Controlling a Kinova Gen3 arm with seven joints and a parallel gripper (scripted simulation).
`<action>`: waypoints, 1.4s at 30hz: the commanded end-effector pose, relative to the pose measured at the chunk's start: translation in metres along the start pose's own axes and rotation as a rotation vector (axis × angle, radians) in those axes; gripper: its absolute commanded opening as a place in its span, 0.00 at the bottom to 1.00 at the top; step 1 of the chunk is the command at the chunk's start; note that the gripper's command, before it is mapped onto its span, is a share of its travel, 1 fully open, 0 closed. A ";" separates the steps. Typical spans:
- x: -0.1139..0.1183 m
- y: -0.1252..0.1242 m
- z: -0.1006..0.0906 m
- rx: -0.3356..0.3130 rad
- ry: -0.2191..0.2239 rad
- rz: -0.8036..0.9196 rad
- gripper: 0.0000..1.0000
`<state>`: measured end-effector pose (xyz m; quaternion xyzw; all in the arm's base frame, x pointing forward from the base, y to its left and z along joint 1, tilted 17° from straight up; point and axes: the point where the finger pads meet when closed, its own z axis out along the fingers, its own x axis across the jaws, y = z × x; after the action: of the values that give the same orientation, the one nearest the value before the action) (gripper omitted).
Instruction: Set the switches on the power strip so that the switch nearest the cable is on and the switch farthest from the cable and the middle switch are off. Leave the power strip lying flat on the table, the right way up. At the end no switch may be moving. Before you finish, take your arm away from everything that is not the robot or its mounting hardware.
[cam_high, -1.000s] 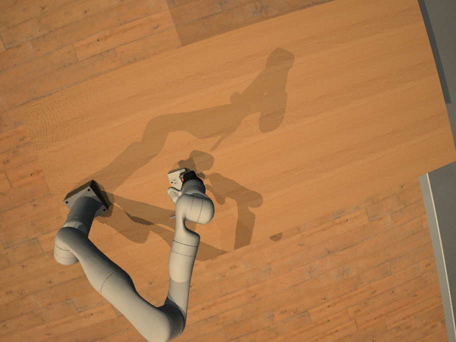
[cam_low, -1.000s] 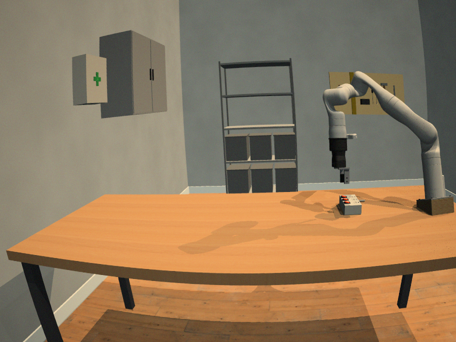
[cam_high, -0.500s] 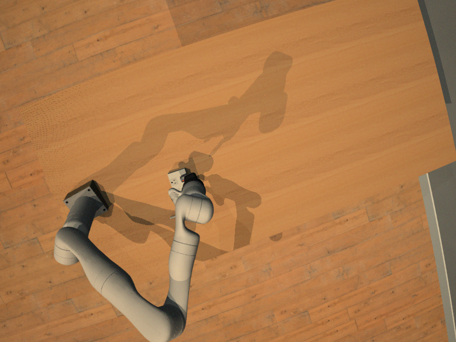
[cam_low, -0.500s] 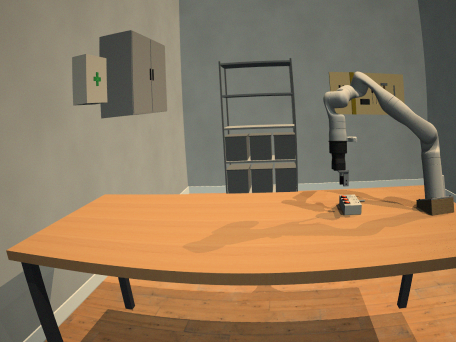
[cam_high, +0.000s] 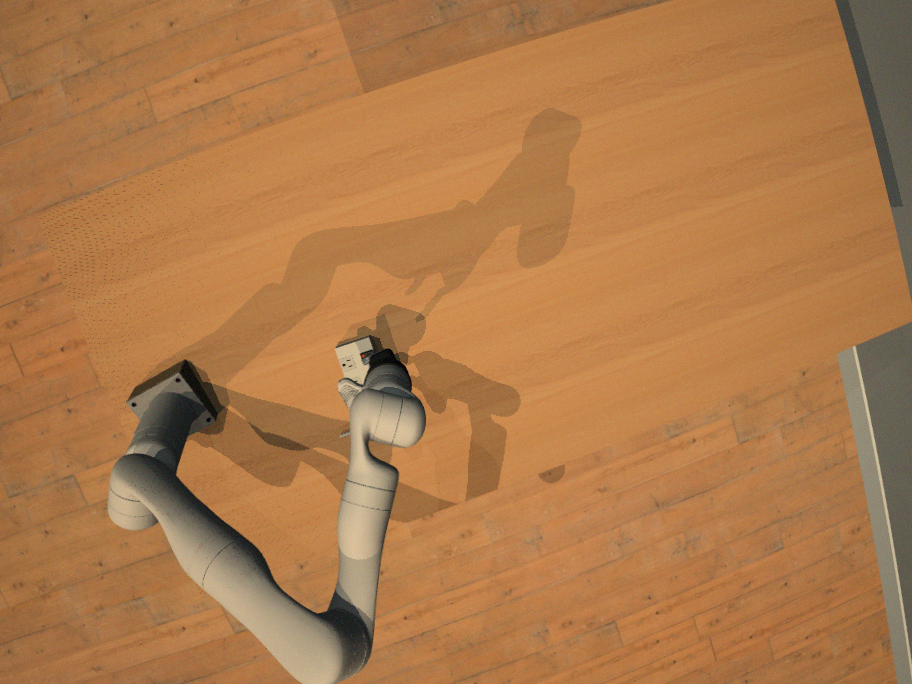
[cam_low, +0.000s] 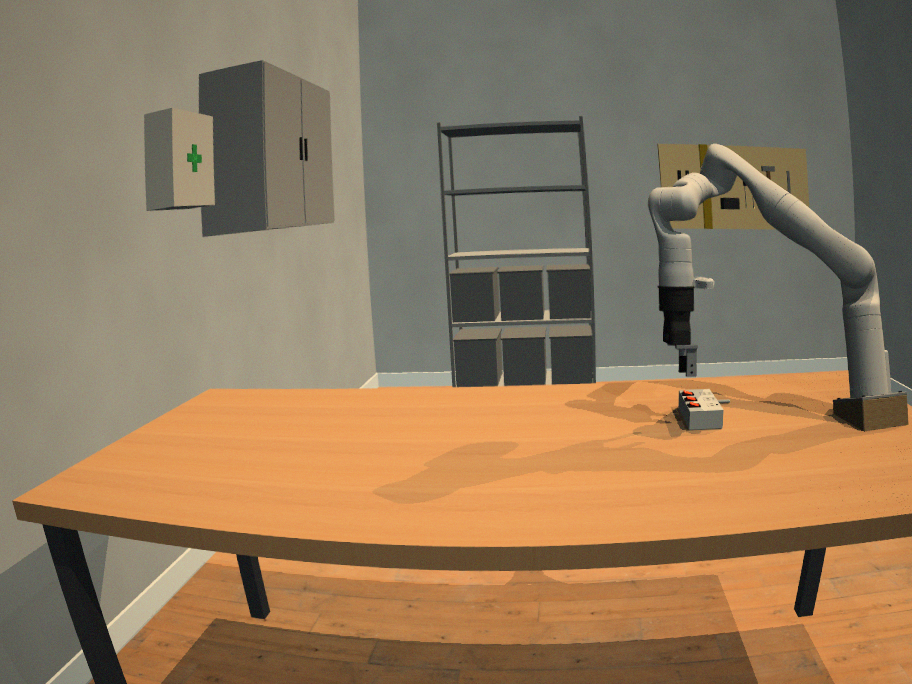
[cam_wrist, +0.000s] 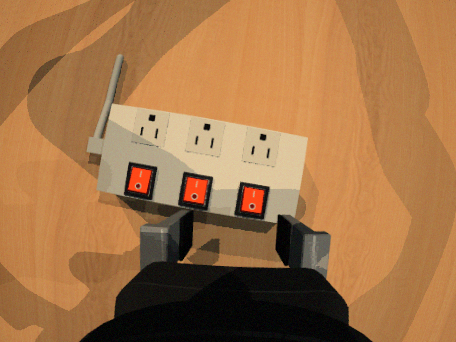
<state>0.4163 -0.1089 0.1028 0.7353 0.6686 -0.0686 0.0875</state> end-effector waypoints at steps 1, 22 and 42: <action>0.000 0.000 0.000 0.000 -0.001 -0.001 1.00; -0.011 -0.003 0.010 -0.004 -0.026 0.005 1.00; -0.019 -0.004 0.018 -0.007 -0.043 0.008 1.00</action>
<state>0.4105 -0.1301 0.0896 0.7360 0.6640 -0.0815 0.1038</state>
